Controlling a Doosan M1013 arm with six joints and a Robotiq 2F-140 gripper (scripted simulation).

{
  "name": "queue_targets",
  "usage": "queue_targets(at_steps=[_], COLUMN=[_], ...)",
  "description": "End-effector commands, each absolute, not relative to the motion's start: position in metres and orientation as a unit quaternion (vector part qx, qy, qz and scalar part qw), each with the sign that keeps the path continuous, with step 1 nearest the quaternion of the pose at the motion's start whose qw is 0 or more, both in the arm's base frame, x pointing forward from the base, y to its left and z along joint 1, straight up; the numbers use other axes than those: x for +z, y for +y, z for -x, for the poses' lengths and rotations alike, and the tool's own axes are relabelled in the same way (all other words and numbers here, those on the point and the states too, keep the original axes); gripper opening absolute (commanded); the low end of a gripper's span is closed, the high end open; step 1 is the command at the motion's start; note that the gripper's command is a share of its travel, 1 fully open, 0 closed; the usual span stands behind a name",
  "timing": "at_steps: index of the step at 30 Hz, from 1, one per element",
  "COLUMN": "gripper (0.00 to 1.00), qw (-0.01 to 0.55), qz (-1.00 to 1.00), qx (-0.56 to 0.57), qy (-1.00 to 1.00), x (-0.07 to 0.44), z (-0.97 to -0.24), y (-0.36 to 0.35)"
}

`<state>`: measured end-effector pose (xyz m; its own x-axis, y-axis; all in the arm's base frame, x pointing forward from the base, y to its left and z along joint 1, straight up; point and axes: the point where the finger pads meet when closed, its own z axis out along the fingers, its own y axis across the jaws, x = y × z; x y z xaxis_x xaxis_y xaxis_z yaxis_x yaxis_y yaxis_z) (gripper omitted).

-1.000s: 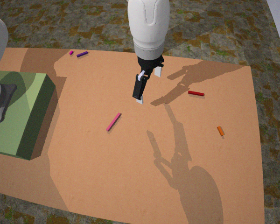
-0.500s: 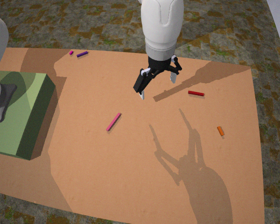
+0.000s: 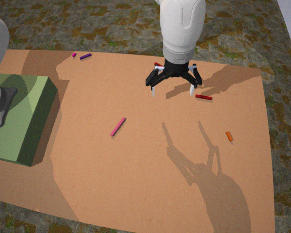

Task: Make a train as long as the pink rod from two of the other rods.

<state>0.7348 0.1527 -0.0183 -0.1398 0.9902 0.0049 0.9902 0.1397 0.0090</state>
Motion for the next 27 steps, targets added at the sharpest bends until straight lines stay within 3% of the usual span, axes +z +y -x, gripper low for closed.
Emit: queue_targets(at_steps=[1, 27], gripper=[1.00, 1.00], qw=[0.001, 0.001], qz=[-0.717, -0.953], qx=[0.000, 0.001], qy=[0.698, 0.304], x=[-0.019, -0.020], z=[-0.744, -0.802], y=[0.152, 0.151])
